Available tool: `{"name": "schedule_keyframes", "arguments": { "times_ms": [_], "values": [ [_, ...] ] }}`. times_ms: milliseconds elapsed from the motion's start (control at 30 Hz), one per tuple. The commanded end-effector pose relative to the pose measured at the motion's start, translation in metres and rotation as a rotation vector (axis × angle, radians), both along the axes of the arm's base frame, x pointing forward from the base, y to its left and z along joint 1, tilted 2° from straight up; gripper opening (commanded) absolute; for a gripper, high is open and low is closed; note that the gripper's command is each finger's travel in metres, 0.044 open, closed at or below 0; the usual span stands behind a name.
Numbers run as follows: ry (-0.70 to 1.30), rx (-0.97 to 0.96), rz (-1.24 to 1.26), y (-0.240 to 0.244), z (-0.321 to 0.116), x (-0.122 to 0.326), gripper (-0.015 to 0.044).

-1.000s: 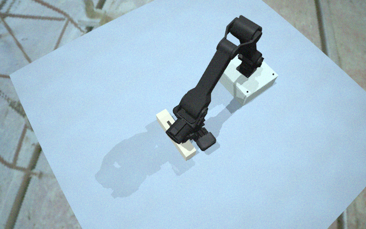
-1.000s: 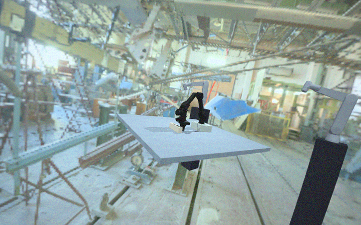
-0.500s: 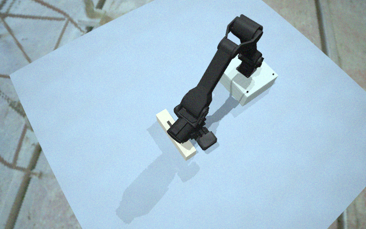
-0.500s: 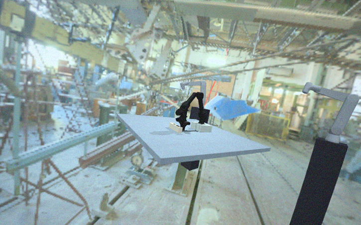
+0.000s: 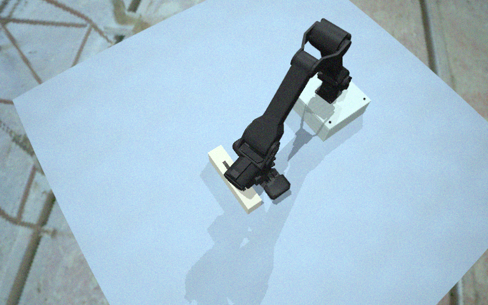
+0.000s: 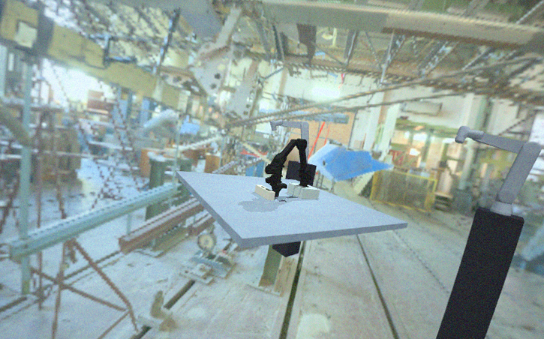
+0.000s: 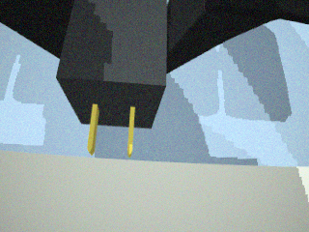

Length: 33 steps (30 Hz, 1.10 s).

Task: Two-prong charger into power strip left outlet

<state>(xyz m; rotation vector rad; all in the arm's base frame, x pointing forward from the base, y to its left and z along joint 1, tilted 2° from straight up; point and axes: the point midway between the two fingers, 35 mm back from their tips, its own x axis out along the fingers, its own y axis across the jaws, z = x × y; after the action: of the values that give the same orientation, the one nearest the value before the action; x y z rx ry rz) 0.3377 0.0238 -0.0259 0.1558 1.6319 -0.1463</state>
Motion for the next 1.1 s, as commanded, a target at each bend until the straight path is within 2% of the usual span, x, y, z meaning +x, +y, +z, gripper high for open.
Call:
{"name": "schedule_keyframes", "arguments": {
  "times_ms": [0,1067],
  "values": [
    [-0.002,0.003,-0.003,0.0012,0.0003,-0.0032,0.0000],
    [-0.002,0.003,-0.003,0.0012,0.0012,0.0001,0.0000]
  ]
}}
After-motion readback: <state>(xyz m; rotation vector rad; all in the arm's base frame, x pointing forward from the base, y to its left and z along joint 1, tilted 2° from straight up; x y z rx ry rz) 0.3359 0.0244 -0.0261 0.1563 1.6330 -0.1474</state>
